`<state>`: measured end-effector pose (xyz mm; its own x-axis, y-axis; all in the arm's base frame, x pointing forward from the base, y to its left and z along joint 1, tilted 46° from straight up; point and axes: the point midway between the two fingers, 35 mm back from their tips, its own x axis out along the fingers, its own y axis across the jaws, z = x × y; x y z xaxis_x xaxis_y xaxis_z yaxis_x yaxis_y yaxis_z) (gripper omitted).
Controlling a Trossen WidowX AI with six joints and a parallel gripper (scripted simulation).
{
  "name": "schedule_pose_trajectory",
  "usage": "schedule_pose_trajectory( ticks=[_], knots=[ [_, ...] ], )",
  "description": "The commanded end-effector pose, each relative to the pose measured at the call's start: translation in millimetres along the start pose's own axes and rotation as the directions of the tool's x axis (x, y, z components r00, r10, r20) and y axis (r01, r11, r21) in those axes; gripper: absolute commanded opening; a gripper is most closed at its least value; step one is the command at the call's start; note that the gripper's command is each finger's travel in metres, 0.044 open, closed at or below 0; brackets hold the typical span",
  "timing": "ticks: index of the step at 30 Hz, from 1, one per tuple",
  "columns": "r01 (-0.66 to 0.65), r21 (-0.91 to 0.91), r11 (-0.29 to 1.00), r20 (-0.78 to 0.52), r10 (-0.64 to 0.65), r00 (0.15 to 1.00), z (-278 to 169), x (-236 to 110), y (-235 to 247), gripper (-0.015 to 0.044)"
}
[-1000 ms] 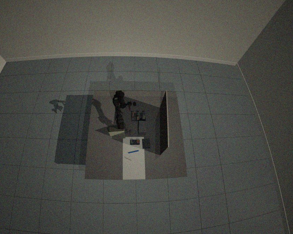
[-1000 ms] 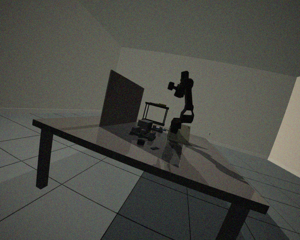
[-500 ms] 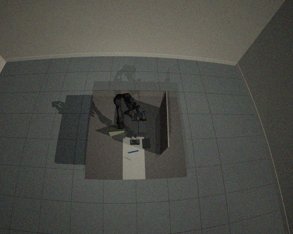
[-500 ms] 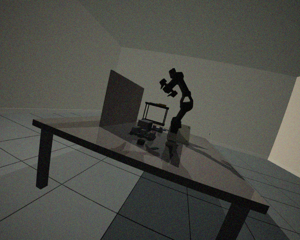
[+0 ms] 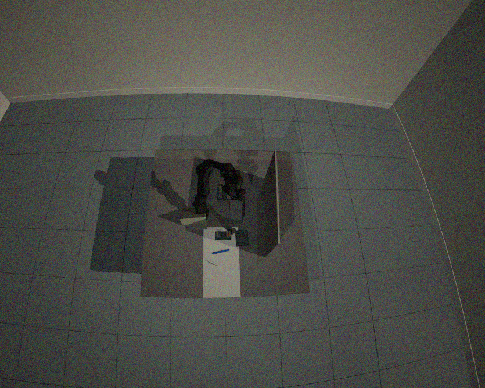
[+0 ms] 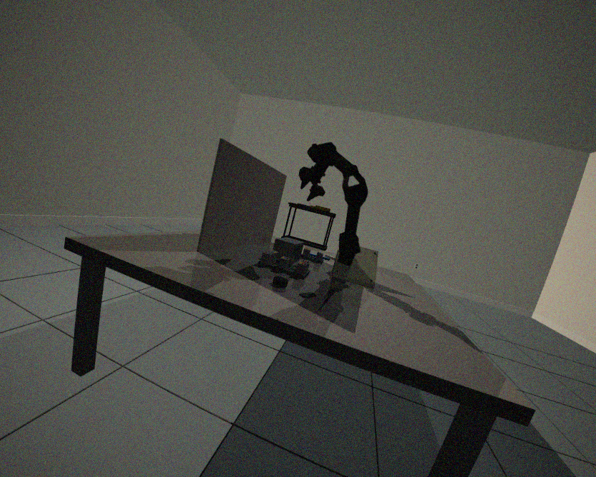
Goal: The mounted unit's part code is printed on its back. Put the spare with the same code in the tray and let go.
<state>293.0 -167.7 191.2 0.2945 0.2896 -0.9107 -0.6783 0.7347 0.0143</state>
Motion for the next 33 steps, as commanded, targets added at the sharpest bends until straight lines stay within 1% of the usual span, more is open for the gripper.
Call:
schedule_pose_trajectory(
  ticks=[1, 7, 13, 33],
  knots=[
    [-0.232, 0.367, 0.901, 0.058, 0.227, 0.972, 35, 60, -1, 0.0440],
    [-0.344, 0.609, 0.715, 0.086, 0.372, 0.924, 57, 102, 4, 0.0440],
    [-0.379, 0.803, 0.460, 0.120, 0.497, 0.859, 78, 143, 10, 0.0440],
    [-0.378, 0.809, 0.451, 0.122, 0.501, 0.857, 78, 144, 10, 0.0440]
  ],
)
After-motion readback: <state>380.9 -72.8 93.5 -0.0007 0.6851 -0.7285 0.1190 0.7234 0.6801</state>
